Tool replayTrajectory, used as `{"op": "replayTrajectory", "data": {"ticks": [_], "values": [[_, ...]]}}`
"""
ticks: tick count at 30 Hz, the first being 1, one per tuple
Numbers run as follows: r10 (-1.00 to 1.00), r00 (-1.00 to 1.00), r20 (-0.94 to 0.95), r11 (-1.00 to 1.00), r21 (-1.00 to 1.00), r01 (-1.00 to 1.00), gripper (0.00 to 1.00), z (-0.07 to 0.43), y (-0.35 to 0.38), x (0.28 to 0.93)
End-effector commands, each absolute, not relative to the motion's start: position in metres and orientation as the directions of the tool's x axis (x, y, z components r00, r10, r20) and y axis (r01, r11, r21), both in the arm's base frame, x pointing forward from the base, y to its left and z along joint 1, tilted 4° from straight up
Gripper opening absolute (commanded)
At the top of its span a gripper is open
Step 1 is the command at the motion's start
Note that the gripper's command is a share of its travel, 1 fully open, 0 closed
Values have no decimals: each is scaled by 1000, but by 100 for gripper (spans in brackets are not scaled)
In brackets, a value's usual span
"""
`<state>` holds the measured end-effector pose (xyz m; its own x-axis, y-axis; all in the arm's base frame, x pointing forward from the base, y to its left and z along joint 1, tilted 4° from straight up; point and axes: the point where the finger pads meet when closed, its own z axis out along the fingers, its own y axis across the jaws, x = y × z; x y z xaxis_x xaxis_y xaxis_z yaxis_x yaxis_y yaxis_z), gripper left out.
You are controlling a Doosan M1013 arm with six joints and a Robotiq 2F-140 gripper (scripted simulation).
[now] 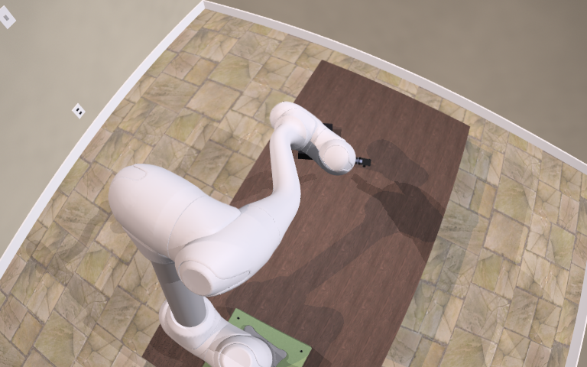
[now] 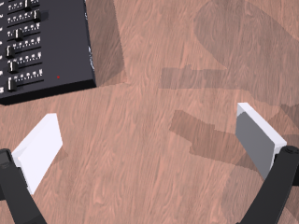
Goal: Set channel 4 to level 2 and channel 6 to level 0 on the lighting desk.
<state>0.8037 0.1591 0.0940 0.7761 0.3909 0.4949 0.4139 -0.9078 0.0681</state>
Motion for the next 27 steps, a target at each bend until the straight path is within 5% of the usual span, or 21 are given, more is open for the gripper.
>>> {"op": "replayTrajectory", "data": {"ticks": [1,18,27], "values": [[391,776,495,-908,68,414,100,94,159,804],[390,777,494,-908,67,414,100,94,160,804],[315,886,339,-932,-66,357,100,104,237,846]]}}
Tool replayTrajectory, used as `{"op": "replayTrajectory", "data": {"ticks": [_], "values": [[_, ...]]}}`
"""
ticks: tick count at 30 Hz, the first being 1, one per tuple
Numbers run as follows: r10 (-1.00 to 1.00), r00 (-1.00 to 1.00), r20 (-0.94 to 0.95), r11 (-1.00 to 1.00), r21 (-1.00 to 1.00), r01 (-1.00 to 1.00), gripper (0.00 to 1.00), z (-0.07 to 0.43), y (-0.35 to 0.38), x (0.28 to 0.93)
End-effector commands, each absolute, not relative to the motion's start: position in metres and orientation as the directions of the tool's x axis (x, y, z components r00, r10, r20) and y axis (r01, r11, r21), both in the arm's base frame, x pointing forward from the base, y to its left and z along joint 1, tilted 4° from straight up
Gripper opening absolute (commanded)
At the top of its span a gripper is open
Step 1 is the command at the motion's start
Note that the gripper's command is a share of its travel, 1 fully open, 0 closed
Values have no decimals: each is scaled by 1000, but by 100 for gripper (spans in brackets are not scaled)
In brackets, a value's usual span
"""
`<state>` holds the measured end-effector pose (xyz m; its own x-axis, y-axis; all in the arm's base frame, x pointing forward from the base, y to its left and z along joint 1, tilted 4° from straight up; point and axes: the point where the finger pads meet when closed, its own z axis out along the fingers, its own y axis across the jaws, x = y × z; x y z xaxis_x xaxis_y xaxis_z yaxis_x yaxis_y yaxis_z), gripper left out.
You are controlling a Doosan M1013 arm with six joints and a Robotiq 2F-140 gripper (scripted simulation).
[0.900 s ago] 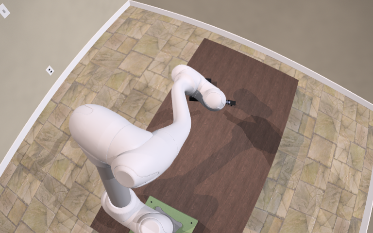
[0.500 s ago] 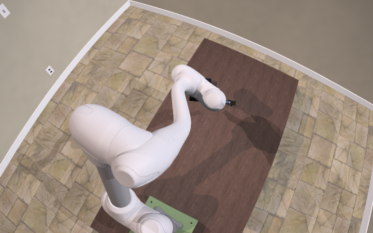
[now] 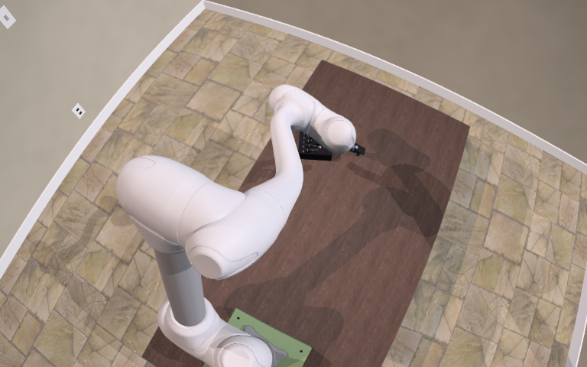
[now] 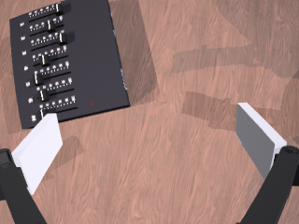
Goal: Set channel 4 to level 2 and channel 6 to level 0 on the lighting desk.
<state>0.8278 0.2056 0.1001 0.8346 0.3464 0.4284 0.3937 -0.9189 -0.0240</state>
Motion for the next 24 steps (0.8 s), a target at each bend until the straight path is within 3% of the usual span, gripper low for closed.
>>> {"op": "replayTrajectory", "data": {"ticks": [1,17,24], "values": [[315,886,339,-932,-66,357,100,104,237,846],[161,986,32,-984,-76,163,100,131,333,872],[156,987,24,-985,-73,157,100,132,336,872]]}}
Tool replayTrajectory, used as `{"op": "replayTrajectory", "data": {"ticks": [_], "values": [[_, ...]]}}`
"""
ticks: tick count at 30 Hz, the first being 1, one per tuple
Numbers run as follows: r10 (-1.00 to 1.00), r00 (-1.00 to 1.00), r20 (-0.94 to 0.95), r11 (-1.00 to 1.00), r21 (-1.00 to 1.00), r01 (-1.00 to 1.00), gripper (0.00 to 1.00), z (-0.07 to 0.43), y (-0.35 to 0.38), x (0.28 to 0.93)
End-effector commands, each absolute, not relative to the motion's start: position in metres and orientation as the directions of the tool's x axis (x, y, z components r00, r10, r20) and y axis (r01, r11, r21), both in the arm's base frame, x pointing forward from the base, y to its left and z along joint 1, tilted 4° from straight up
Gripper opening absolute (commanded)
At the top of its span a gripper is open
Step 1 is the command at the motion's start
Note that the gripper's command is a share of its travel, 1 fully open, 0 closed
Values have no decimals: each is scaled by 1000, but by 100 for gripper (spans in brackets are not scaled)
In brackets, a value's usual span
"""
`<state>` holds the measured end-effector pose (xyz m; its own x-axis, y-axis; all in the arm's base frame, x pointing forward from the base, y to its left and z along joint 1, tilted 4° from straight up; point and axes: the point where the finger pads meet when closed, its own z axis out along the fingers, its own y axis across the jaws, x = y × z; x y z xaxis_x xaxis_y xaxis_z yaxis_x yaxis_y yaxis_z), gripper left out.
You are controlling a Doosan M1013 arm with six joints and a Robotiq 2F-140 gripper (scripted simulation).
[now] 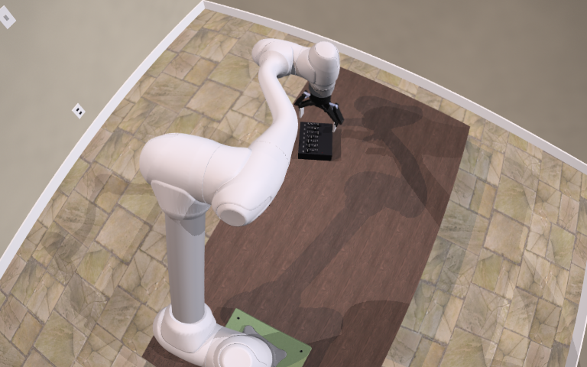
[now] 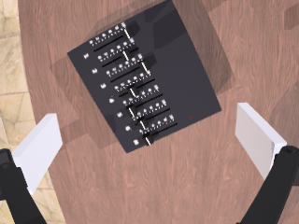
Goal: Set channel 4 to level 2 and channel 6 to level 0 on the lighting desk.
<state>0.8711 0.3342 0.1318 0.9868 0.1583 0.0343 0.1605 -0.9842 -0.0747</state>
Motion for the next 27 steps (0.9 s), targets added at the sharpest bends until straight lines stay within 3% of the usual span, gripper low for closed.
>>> {"op": "replayTrajectory", "data": {"ticks": [1,17,21,27], "values": [[156,987,24,-985,-73,157,100,132,336,872],[68,997,19,-995,-73,70,100,128,343,868],[-204,979,3,-976,-74,-203,100,116,365,856],[-448,894,-18,-891,-78,-447,100,93,405,831]]}}
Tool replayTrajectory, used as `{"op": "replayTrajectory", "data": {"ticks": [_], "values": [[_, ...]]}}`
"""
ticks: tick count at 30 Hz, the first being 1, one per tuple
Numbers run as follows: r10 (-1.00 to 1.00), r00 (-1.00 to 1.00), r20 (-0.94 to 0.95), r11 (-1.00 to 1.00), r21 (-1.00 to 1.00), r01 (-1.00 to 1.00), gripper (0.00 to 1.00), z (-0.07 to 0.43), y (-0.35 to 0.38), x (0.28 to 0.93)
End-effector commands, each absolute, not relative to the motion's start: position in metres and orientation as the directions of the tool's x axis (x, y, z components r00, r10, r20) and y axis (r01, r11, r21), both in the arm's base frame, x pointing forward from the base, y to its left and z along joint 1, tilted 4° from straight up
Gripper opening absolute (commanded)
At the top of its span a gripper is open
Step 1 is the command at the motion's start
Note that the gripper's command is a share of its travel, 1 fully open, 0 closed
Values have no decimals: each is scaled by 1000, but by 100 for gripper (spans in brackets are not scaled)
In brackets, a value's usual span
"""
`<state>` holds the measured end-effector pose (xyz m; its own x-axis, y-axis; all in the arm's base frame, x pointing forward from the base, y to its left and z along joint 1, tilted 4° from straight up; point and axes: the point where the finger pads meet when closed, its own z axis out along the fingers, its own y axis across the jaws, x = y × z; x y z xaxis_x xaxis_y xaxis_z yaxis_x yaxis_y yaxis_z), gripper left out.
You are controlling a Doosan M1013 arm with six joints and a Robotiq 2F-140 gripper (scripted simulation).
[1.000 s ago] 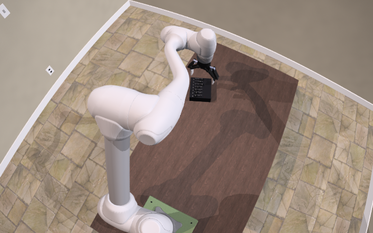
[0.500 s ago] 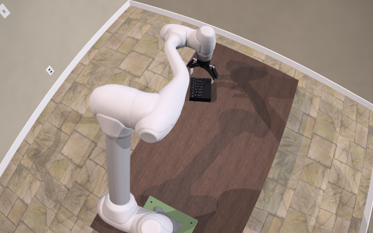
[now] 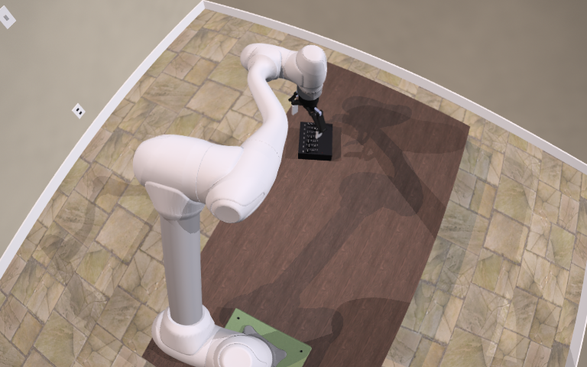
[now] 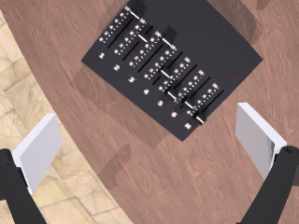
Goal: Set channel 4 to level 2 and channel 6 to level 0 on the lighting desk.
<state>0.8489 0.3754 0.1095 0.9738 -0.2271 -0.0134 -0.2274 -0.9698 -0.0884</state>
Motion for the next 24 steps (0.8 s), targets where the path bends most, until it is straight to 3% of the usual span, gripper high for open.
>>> {"op": "replayTrajectory", "data": {"ticks": [1,7,11,24], "values": [[-486,873,-22,-870,-78,-487,100,90,410,828],[-632,774,-36,-770,-76,-633,100,85,420,821],[-800,599,-35,-597,-63,-800,100,84,420,820],[-800,599,-35,-597,-63,-800,100,84,420,820]]}}
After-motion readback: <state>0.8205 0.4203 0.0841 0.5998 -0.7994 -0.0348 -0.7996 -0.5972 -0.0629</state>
